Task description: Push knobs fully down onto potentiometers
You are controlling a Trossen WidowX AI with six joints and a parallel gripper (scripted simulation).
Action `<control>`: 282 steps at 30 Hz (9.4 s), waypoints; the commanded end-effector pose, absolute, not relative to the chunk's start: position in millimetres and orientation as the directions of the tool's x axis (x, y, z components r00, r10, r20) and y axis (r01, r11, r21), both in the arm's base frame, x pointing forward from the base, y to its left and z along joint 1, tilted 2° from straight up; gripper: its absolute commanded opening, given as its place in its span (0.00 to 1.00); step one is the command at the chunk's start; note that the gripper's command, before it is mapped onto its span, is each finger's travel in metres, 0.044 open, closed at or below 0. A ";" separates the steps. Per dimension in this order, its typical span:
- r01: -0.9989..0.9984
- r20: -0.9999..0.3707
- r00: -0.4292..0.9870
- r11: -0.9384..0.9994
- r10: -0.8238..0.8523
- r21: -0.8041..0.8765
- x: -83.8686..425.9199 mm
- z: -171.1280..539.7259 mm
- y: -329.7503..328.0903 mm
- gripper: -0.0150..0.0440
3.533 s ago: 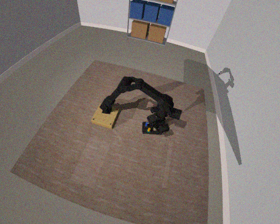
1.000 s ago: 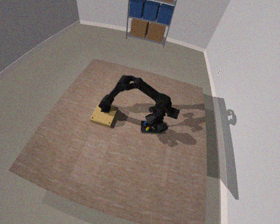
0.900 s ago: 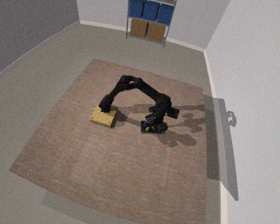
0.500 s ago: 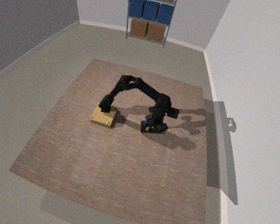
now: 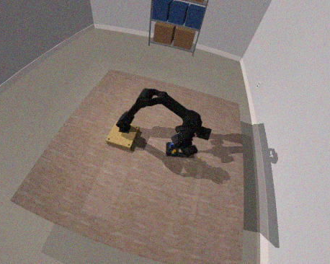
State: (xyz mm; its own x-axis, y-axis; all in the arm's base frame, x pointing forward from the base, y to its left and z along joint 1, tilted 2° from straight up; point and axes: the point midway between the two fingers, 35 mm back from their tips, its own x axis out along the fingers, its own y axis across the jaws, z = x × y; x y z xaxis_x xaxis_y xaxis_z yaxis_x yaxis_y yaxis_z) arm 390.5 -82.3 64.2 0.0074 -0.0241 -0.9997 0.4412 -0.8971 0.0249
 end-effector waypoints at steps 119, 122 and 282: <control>0.439 -1.000 0.000 -0.898 -0.027 0.024 391.4 35.6 -84.0 0.25; 0.439 -1.000 0.000 -0.898 -0.027 0.024 391.4 35.6 -84.0 0.25; 0.441 -1.000 -0.006 -0.897 -0.022 0.017 355.6 82.3 -72.7 0.83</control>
State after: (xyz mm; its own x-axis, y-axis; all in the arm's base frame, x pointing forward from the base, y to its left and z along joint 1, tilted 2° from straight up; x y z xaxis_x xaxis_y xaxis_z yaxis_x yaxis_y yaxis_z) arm 376.9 -78.6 72.2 -0.0108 -0.0207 -0.9997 0.4438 -0.8960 0.0137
